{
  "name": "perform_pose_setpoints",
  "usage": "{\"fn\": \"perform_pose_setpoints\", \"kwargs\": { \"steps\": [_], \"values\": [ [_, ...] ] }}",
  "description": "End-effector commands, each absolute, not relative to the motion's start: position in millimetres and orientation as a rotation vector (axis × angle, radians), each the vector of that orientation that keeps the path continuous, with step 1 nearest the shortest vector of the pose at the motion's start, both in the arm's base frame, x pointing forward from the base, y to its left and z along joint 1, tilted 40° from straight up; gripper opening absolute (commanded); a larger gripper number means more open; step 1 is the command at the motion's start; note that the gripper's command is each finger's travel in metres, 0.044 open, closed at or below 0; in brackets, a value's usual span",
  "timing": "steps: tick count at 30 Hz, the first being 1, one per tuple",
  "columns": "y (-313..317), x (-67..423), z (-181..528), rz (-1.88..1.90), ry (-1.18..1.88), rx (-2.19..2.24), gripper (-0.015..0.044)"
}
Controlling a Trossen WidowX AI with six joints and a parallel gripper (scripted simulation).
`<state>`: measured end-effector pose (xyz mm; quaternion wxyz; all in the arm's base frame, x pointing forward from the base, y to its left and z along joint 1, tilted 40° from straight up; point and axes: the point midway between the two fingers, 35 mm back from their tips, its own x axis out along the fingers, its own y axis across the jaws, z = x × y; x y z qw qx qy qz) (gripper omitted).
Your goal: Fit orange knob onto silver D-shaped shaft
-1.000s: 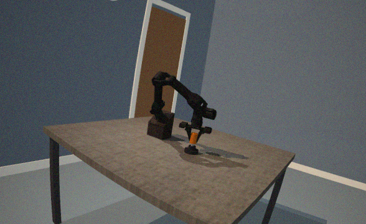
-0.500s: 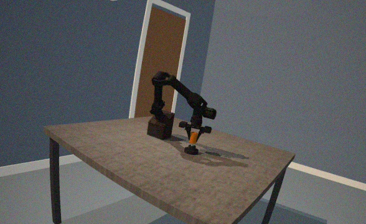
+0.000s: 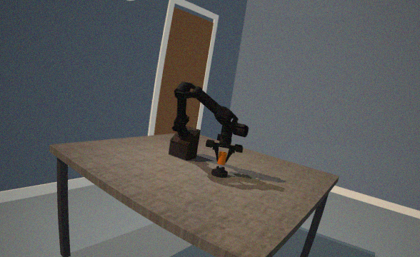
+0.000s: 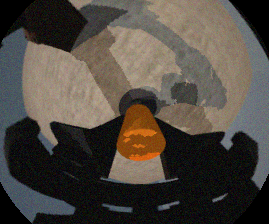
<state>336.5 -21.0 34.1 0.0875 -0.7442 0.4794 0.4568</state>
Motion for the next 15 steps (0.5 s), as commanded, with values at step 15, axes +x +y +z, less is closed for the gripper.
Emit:
{"fn": "perform_pose_setpoints", "kwargs": {
  "steps": [15],
  "values": [
    [-20.5, 336.6, 35.2, 1.358, 1.425, -2.224, 0.0000]
  ]
}}
